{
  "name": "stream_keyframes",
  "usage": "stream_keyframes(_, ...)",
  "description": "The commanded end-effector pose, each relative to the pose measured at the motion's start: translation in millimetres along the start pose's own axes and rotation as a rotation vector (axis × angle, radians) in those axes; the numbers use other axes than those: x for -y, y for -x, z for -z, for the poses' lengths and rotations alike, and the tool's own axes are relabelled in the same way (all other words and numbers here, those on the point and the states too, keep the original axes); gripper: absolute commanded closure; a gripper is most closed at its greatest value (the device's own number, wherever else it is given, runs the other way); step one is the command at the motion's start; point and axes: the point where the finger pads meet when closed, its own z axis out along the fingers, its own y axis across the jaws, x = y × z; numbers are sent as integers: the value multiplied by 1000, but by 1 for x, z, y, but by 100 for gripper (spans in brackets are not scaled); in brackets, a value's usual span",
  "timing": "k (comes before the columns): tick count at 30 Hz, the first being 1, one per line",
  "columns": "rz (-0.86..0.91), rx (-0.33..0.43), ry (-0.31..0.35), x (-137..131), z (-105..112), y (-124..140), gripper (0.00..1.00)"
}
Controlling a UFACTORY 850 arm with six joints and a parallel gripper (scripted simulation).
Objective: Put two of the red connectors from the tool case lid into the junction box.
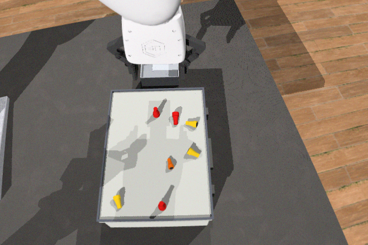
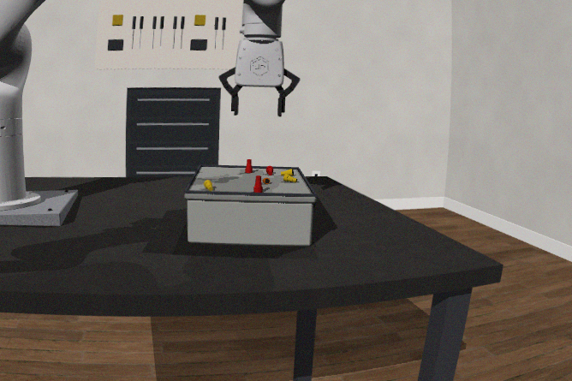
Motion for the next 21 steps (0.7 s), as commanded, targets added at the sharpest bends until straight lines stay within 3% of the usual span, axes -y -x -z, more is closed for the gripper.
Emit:
stream_keyframes(1, 0, 0, 2, -1, 1, 0, 0)
stream_keyframes(14, 0, 0, 2, -1, 2, 1, 0)
stream_keyframes(17, 12, 0, 2, 1, 30, 41, 0)
stream_keyframes(19, 12, 0, 2, 1, 30, 41, 0)
stream_keyframes(21, 23, 1, 2, 7, 58, 81, 0)
